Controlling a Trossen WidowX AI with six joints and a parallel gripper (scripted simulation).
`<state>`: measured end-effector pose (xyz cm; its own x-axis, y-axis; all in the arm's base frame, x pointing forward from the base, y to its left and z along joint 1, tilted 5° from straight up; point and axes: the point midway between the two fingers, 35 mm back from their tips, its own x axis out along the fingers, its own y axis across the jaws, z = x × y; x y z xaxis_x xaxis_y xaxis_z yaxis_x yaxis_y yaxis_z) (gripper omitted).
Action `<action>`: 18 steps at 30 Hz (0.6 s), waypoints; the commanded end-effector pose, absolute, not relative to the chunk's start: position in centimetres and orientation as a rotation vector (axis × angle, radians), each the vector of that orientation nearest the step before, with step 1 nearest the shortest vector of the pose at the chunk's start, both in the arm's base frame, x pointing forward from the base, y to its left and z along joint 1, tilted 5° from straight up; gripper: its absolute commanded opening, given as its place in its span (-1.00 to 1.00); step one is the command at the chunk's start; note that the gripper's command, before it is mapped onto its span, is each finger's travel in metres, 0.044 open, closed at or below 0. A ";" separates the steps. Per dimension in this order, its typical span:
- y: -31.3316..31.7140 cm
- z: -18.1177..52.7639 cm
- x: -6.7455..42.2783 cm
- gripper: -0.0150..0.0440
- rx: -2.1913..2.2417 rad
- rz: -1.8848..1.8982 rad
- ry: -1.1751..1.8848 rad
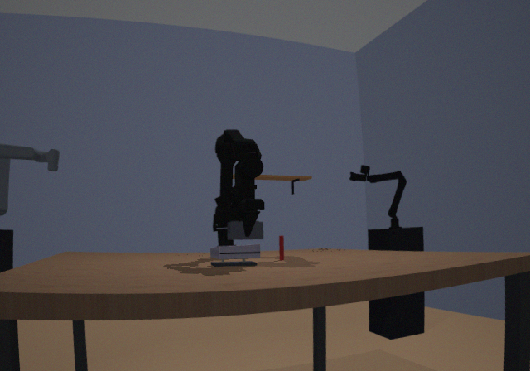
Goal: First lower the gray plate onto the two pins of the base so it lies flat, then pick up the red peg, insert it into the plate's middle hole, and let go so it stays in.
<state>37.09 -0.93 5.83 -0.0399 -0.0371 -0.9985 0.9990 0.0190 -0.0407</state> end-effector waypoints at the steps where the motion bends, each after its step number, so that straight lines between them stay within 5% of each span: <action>1: -2.4 5.1 36.9 -0.49 1.152 -1.252 1.216; 18: -4.5 4.0 36.5 -0.49 1.166 -1.264 1.206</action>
<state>36.54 -4.37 4.09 -0.0409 -0.0366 -0.9985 0.9991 -0.0106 -0.0405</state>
